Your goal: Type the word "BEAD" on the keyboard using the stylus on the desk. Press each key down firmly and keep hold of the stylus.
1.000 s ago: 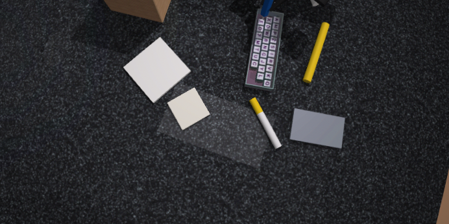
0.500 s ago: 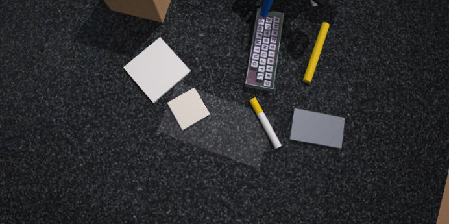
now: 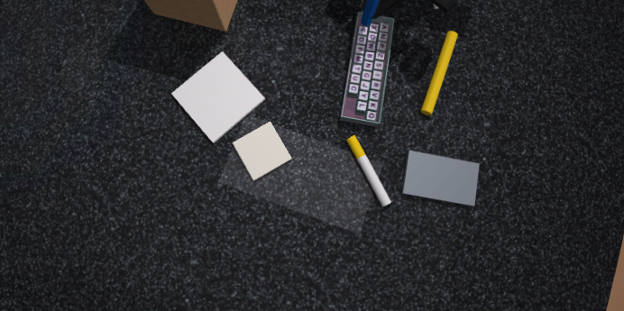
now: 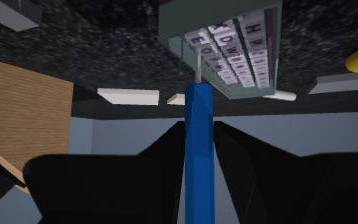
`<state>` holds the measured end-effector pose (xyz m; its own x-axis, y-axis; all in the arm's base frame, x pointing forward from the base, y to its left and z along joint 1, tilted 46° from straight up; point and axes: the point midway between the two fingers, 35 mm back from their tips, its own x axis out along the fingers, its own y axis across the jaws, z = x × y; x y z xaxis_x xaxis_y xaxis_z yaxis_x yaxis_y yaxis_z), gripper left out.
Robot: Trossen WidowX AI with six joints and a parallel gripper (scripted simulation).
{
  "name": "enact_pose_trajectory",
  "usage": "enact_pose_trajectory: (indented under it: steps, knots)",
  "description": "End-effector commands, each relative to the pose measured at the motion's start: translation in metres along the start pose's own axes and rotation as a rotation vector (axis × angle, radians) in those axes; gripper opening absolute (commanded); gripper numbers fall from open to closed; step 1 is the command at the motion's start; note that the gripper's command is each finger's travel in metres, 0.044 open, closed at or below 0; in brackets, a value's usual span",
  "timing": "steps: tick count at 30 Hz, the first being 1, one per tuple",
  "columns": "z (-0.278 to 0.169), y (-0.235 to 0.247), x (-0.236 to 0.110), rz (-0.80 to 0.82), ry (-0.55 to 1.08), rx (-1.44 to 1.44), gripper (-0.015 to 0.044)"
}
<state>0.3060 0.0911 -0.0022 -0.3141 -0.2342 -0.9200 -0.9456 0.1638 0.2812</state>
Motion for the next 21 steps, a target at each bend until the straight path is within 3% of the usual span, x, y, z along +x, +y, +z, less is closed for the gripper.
enact_pose_trajectory:
  steps: [1,21]
  knots:
    - [0.0013,0.0007,0.0015,0.004,-0.002,0.004,0.0081]
    - [0.0086,0.0007,0.0057,0.004,-0.002,0.004,0.0081]
